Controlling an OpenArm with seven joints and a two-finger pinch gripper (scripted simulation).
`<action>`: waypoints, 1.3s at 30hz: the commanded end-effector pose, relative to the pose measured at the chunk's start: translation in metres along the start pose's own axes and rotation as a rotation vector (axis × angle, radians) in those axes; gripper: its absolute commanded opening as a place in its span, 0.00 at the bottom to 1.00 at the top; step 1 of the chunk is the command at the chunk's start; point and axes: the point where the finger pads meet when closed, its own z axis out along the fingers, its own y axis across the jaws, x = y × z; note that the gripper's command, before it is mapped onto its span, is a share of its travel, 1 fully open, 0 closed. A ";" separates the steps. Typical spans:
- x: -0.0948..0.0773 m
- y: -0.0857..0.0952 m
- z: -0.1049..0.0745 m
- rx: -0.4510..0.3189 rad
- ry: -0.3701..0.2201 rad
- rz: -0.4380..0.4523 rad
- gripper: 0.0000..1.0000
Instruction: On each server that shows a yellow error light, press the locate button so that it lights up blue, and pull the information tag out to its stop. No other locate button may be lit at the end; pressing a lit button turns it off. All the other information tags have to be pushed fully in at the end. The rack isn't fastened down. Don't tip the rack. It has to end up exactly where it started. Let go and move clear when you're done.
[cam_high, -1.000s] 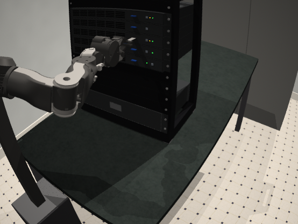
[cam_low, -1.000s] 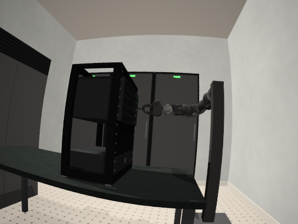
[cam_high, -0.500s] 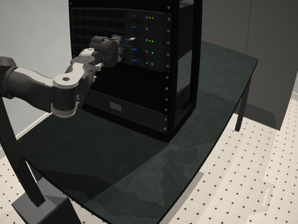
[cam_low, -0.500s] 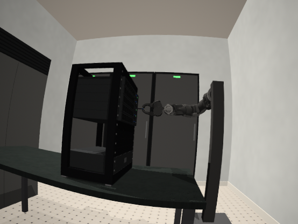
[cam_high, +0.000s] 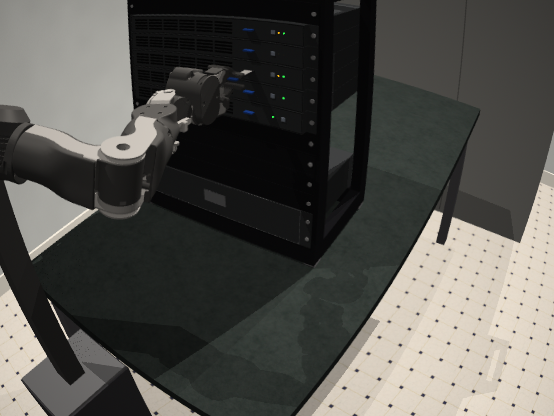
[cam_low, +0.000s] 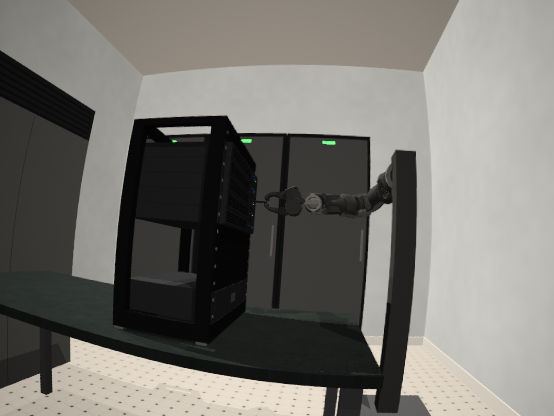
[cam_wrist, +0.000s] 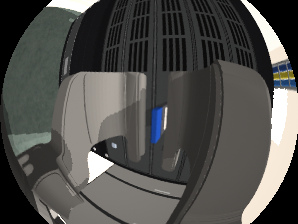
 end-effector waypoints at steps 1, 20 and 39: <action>0.000 0.001 0.000 -0.007 0.002 0.001 0.10; -0.003 0.003 -0.035 -0.019 -0.006 -0.002 0.10; -0.003 0.061 -0.050 -0.008 -0.002 -0.001 0.10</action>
